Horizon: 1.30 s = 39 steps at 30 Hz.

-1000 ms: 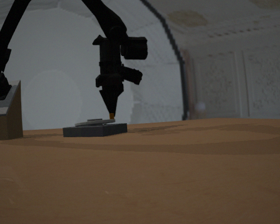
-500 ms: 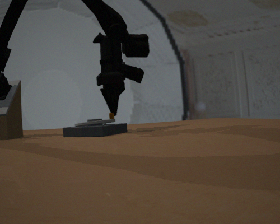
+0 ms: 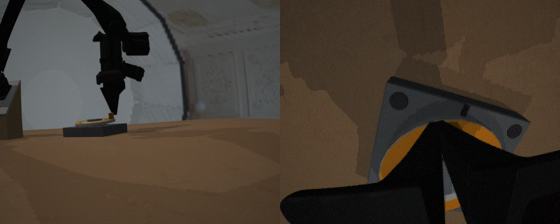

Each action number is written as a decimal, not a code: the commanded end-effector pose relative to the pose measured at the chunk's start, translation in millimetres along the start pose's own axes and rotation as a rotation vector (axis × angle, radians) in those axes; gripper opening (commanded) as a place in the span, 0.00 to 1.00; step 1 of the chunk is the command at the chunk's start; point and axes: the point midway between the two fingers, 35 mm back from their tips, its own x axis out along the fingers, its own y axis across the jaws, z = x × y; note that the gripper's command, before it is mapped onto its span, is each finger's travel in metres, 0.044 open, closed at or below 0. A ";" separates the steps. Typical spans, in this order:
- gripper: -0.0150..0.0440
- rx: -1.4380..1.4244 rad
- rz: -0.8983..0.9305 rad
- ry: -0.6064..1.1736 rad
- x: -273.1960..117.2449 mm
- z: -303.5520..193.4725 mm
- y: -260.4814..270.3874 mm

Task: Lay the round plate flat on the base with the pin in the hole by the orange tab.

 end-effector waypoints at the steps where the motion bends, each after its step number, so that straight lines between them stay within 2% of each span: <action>1: 0.25 -0.003 -0.009 0.006 1.7 -1.7 -6.0; 11: 0.25 -0.003 -0.009 0.006 1.9 -2.4 -12.4; 20: 0.25 -0.004 -0.007 0.007 -44.4 -6.4 -10.2; 39: 0.25 -0.015 -0.011 0.008 -37.1 -6.7 -8.6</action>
